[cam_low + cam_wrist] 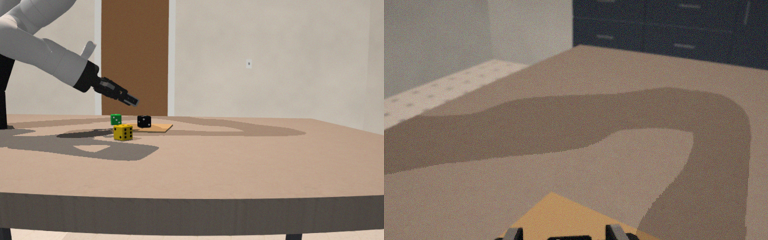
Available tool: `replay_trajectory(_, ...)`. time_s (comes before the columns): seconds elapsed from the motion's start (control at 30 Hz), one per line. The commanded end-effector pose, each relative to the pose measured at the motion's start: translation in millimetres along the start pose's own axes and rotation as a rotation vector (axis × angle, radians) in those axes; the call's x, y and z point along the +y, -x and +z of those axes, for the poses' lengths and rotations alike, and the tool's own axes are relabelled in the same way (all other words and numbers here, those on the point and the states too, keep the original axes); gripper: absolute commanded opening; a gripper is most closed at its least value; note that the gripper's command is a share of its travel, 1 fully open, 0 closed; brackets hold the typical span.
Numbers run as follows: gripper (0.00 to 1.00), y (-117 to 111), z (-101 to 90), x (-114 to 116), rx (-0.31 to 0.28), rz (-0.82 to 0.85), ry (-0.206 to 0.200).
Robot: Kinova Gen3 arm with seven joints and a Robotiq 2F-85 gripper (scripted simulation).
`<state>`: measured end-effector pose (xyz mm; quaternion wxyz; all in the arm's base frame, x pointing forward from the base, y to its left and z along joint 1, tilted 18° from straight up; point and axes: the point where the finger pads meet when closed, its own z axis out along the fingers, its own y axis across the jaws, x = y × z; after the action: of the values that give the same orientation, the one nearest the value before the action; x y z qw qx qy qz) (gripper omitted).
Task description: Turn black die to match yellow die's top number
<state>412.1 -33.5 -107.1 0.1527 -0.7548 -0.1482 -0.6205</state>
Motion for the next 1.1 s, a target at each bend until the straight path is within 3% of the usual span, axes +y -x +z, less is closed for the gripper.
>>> replay_trajectory(0.0, 0.46, -13.4, -4.8, 3.1, 0.001, -0.003, 0.005)
replay_trajectory(0.23, 0.46, -31.4, -14.5, 3.0, 0.001, -0.003, 0.005)
replay_trajectory(0.63, 0.46, -32.7, -14.4, 3.0, -0.009, -0.003, 0.004)
replay_trajectory(0.97, 0.46, -35.8, -11.8, 3.1, -0.085, -0.003, 0.003)
replay_trajectory(1.07, 0.46, -38.2, -11.1, 2.8, -0.138, -0.002, 0.005)
